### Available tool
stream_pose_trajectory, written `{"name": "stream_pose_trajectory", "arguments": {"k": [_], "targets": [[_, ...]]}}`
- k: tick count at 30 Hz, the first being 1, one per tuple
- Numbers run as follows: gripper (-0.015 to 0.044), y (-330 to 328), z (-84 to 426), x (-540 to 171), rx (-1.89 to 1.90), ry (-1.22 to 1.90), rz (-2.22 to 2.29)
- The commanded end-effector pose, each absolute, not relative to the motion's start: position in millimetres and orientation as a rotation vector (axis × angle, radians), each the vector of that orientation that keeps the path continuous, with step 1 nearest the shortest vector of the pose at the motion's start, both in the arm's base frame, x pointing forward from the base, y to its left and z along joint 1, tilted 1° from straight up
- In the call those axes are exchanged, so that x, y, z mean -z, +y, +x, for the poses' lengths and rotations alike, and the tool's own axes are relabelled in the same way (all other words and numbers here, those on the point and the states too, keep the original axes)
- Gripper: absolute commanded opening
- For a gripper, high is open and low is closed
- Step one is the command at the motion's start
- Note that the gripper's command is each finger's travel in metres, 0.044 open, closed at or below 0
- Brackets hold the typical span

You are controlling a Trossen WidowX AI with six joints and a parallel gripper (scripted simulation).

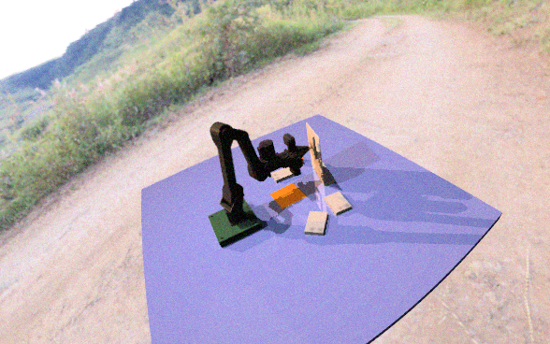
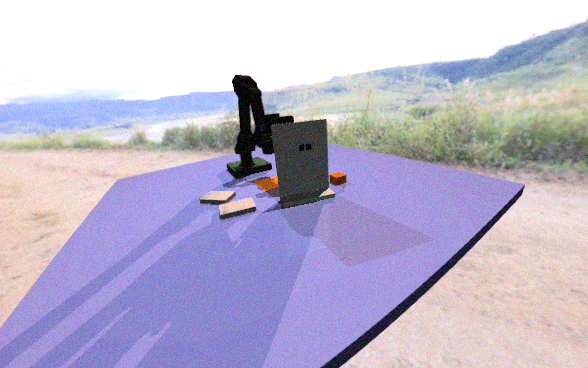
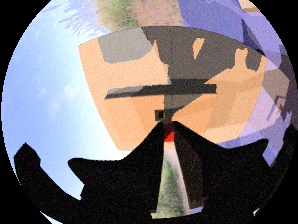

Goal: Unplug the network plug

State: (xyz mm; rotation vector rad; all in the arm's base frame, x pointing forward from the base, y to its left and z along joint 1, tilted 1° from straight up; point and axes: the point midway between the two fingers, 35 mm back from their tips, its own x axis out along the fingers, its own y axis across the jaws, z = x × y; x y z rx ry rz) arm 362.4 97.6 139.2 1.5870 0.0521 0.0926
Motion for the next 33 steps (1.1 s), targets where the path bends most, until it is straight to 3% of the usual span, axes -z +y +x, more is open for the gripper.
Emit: {"name": "stream_pose_trajectory", "arguments": {"k": [1,33], "targets": [[0.0000,98.2,358.8,-138.8,-0.091,0.052,1.591],[0.0000,103.9,336.3,-137.9,-0.089,0.053,1.591]]}}
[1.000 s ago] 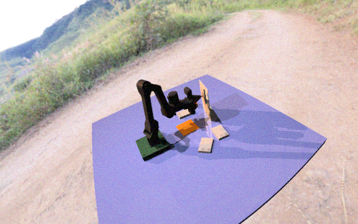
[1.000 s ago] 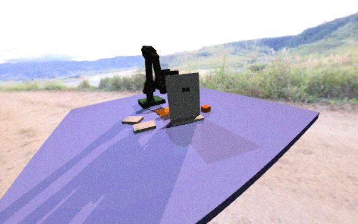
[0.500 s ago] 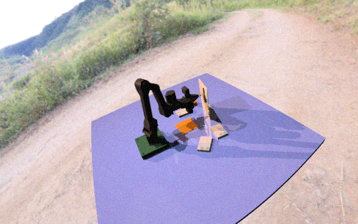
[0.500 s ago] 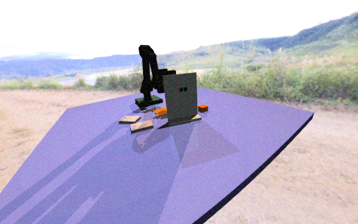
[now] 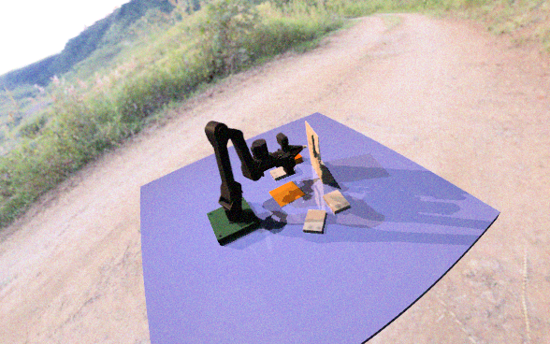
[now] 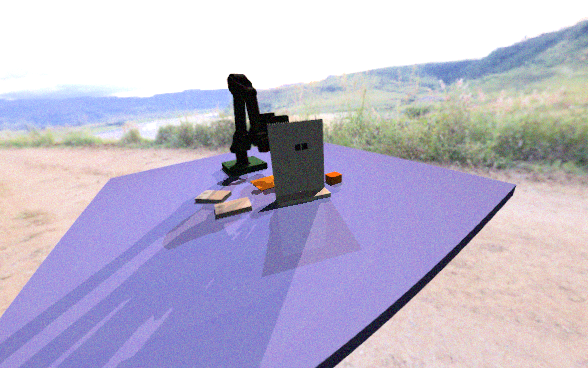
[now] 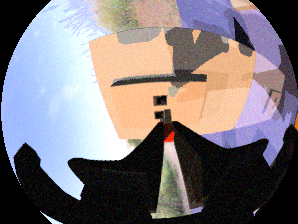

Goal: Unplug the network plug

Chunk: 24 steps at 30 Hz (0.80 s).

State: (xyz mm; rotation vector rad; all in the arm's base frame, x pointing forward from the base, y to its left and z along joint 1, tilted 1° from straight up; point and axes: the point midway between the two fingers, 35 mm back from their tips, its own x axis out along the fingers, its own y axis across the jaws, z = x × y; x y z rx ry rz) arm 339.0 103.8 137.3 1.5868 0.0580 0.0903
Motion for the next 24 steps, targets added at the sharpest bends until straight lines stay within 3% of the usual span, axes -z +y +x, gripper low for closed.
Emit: {"name": "stream_pose_trajectory", "arguments": {"k": [1,24], "targets": [[0.0000,104.1,335.6,-137.8,-0.089,0.054,1.591],[0.0000,108.4,320.1,-137.2,-0.088,0.055,1.592]]}}
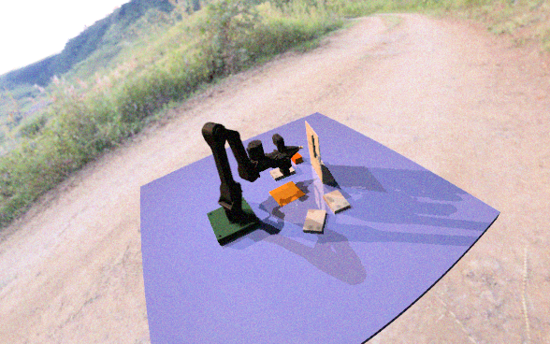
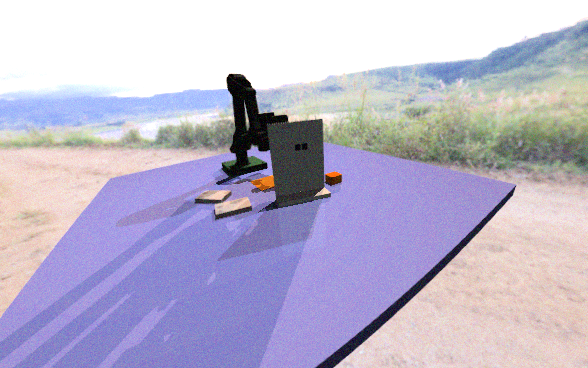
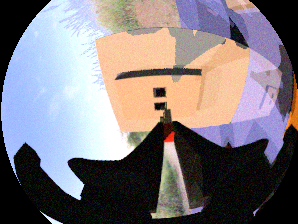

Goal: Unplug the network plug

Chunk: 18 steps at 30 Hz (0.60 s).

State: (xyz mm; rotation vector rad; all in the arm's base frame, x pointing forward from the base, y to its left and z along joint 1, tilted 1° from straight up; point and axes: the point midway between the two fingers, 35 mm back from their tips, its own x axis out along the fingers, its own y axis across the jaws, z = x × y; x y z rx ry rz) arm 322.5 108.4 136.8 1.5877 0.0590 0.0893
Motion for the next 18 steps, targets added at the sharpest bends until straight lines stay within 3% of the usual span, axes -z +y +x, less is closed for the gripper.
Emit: {"name": "stream_pose_trajectory", "arguments": {"k": [1,18], "targets": [[0.0000,108.6,319.4,-137.2,-0.088,0.055,1.592],[0.0000,111.6,309.1,-136.8,-0.087,0.056,1.592]]}}
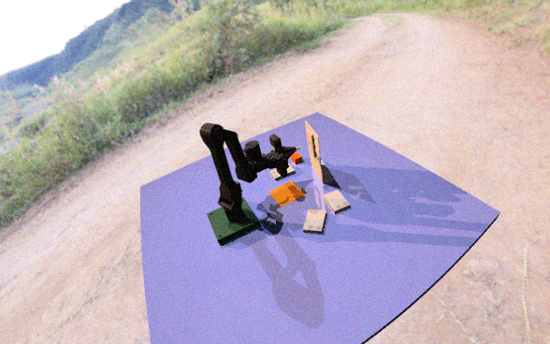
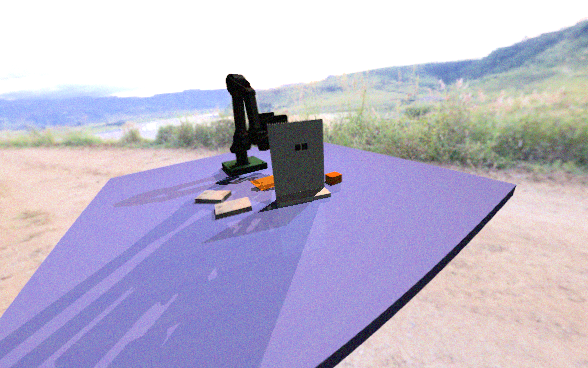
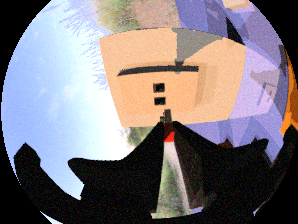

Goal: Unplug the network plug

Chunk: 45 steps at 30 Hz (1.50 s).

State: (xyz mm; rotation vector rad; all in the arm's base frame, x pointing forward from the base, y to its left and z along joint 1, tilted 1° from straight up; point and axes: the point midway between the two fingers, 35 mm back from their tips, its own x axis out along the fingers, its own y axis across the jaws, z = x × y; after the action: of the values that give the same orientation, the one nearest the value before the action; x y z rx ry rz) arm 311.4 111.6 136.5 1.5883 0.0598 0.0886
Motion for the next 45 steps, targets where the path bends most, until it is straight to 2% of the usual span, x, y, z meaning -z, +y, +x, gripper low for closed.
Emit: {"name": "stream_pose_trajectory", "arguments": {"k": [1,45], "targets": [[0.0000,111.7,308.5,-136.8,-0.087,0.056,1.592],[0.0000,111.5,288.9,-193.4,-0.087,0.056,1.593]]}}
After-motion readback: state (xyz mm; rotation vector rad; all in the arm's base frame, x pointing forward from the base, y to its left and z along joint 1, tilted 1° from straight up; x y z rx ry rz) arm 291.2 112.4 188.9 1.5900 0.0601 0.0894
